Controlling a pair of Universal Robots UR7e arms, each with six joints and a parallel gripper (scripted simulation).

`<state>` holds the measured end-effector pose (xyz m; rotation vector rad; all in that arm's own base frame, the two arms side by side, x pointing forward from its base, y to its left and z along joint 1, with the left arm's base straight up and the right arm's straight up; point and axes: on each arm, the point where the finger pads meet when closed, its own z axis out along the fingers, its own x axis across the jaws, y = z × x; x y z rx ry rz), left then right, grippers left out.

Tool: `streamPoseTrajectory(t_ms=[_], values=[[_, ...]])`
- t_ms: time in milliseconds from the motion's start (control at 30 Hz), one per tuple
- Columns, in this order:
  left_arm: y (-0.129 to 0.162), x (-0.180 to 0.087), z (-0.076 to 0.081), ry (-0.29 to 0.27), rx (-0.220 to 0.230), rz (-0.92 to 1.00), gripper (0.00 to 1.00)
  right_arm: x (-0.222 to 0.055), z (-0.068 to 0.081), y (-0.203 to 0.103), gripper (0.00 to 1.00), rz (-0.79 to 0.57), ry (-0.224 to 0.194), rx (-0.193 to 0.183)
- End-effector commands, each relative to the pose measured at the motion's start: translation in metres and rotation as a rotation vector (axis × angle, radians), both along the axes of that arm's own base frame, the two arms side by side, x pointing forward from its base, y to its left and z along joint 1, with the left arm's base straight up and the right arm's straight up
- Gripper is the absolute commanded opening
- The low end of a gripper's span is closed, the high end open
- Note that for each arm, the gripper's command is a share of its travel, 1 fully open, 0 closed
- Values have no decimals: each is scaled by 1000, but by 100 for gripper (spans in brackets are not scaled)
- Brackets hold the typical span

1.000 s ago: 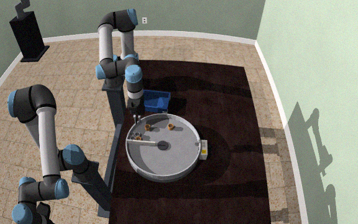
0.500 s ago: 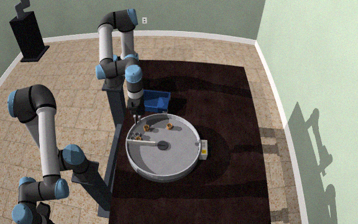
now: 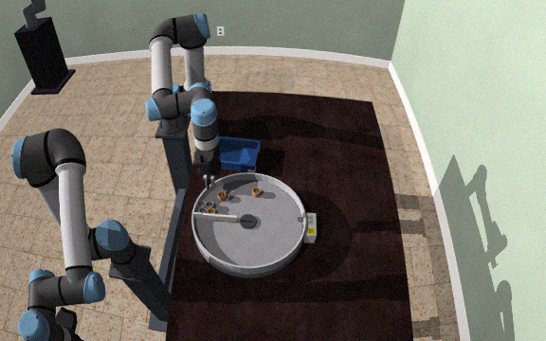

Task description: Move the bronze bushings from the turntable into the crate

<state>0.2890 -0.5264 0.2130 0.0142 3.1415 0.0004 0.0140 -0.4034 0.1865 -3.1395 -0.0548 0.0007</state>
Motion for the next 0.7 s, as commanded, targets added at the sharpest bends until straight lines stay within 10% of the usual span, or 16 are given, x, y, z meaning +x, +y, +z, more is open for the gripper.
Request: streamPoseTrajectory(t_ms=[0,667], values=[[0,0,1,-1,-2,0,39,0,1,0,100,0,-1,-2],[0,0,1,-1,-2,0,39,0,1,0,100,0,-1,-2]])
